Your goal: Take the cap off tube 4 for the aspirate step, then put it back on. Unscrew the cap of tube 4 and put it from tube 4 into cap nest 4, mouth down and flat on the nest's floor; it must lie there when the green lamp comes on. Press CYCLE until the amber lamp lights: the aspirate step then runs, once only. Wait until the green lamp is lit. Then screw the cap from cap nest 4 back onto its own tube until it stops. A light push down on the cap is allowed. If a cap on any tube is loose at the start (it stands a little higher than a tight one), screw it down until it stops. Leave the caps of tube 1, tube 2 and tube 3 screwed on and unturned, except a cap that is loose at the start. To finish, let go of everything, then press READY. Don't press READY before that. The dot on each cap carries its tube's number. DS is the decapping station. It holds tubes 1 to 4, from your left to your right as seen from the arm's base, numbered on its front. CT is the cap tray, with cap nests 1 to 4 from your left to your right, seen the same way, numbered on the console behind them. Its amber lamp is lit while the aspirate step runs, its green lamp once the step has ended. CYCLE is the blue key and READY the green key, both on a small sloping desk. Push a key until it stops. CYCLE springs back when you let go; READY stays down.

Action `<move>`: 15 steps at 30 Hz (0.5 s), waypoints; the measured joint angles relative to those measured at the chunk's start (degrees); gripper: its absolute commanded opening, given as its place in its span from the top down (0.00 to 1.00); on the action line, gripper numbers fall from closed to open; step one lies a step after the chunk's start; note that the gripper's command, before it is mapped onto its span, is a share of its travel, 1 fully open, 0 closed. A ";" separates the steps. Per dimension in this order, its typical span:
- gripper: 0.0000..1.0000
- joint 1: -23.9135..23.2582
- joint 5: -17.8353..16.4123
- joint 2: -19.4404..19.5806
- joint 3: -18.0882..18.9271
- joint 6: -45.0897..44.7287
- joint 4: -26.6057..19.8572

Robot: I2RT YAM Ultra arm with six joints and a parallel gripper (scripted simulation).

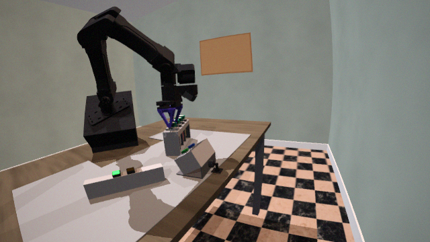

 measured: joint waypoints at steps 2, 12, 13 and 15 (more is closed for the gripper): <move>0.51 0.00 0.00 0.00 0.00 0.22 0.00; 0.51 0.00 0.00 0.00 0.00 -2.29 0.00; 0.51 0.00 0.00 0.00 0.00 -3.02 0.00; 0.51 0.00 0.00 0.00 0.00 -5.14 0.00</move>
